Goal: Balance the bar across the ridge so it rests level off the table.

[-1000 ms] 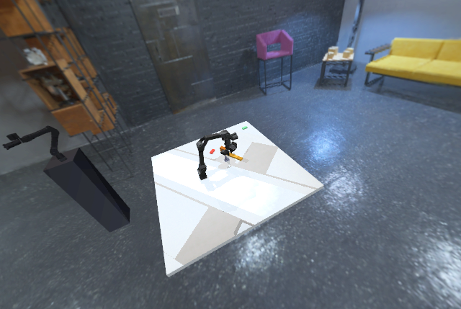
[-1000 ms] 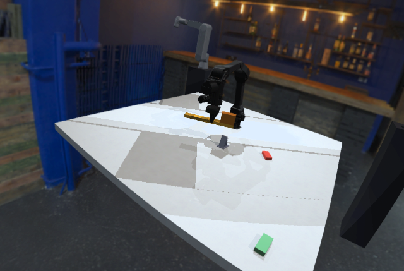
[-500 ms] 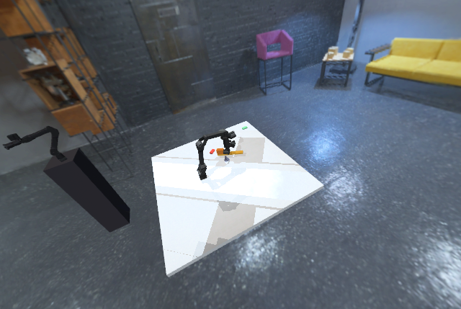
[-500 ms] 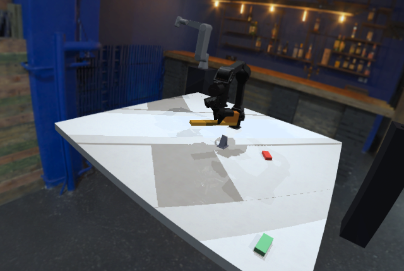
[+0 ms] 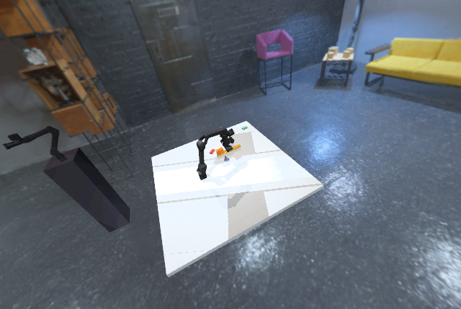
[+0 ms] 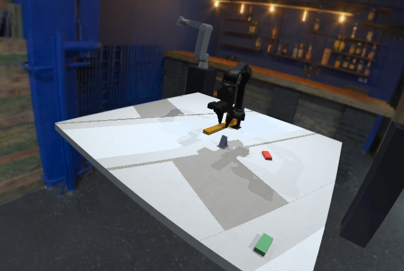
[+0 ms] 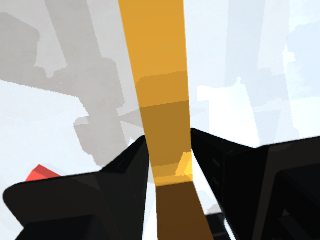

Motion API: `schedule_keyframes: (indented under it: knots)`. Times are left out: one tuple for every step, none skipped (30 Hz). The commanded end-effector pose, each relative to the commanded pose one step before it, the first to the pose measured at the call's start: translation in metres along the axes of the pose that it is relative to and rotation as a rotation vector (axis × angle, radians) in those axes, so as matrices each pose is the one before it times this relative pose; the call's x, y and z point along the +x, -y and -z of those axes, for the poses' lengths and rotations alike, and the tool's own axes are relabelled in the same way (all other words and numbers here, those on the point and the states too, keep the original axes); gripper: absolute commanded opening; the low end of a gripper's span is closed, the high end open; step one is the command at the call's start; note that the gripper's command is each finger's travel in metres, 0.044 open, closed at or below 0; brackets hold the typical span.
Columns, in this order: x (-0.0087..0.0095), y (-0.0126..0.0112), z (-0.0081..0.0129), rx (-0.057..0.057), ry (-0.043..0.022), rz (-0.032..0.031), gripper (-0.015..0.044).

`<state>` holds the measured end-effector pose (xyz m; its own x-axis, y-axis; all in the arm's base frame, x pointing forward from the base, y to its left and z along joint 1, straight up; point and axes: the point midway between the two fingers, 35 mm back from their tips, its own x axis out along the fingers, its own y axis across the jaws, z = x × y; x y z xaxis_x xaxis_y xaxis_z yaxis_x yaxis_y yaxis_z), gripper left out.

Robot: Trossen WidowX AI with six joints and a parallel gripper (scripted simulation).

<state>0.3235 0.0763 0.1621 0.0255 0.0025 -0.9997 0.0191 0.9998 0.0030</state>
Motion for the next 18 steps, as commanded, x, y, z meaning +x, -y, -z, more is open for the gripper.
schedule_keyframes:
  knots:
    - [-0.00154,-0.00544,-0.00176,-0.0438,0.00323,-0.00472,0.0000]
    - [0.00054,-0.00006,-0.00005,0.0000,0.00000,-0.00001,0.0000]
    - [0.00079,-0.00011,-0.00007,0.0000,0.00001,-0.00001,0.0000]
    - [0.00106,-0.00015,-0.00010,0.0000,0.00001,-0.00001,0.0000]
    - [0.00133,-0.00020,-0.00012,0.0000,0.00001,-0.00002,0.0000]
    - [0.00151,-0.00022,-0.00014,0.0000,0.00001,-0.00002,0.0000]
    - [0.00159,-0.00025,-0.00017,0.0000,0.00002,-0.00002,0.0000]
    - [0.00162,-0.00028,-0.00021,0.0000,0.00002,-0.00002,0.0000]
    - [0.00158,-0.00029,-0.00023,0.0000,0.00002,-0.00003,0.0000]
    - [0.00161,-0.00031,-0.00024,0.0000,0.00002,-0.00003,0.0000]
    - [0.00159,-0.00012,-0.00002,0.0000,0.00000,-0.00001,0.0000]
    - [0.00163,-0.00012,-0.00001,0.0000,0.00000,-0.00001,0.0000]
    - [0.00163,-0.00012,0.00000,0.0000,0.00000,-0.00001,0.0000]
    - [0.00163,-0.00012,0.00001,0.0000,0.00000,-0.00001,0.0000]
    - [0.00162,-0.00012,0.00002,0.0000,0.00000,-0.00001,0.0000]
    - [0.00162,-0.00012,0.00003,0.0000,0.00000,-0.00001,0.0000]
    - [0.00162,-0.00011,0.00004,0.0000,0.00000,-0.00001,0.0000]
    - [0.00162,-0.00012,0.00004,0.0000,0.00000,-0.00001,0.0000]
